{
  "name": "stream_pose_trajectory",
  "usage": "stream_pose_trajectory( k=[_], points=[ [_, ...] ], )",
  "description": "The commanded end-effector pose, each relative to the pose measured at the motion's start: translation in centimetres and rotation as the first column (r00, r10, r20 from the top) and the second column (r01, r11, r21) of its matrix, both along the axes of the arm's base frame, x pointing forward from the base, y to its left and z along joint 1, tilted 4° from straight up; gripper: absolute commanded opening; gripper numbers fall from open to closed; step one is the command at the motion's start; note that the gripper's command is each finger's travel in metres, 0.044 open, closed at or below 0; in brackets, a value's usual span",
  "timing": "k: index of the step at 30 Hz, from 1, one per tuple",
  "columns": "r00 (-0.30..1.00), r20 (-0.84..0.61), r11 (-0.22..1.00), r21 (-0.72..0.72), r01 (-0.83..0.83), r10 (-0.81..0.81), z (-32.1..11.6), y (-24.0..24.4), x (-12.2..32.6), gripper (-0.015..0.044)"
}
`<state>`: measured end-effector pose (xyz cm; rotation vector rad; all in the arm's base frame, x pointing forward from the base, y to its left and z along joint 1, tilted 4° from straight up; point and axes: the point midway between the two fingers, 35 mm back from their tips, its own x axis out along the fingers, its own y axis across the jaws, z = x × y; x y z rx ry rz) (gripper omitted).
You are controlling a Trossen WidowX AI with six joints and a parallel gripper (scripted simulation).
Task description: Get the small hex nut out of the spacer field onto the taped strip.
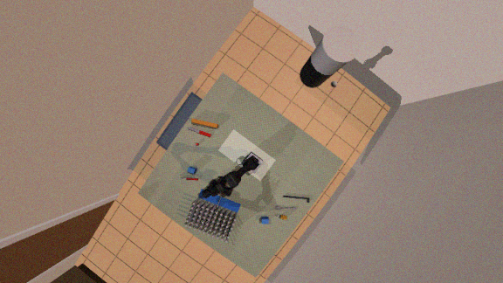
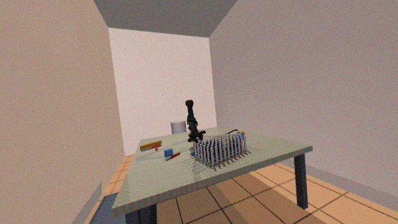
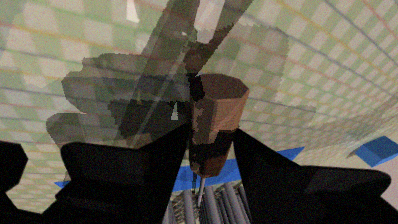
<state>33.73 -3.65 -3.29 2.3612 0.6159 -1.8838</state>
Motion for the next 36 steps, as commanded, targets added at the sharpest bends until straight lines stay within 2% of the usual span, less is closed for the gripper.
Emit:
stream_pose_trajectory(
  k=[1, 36],
  points=[
    [1.000, 0.004, 1.000, 0.003, -0.005, 0.005, 0.0, 0.0, -0.3, 0.0000],
    [1.000, 0.001, 1.000, 0.002, -0.005, 0.005, 0.0, -0.9, -2.6, 0.0000]
  ],
)
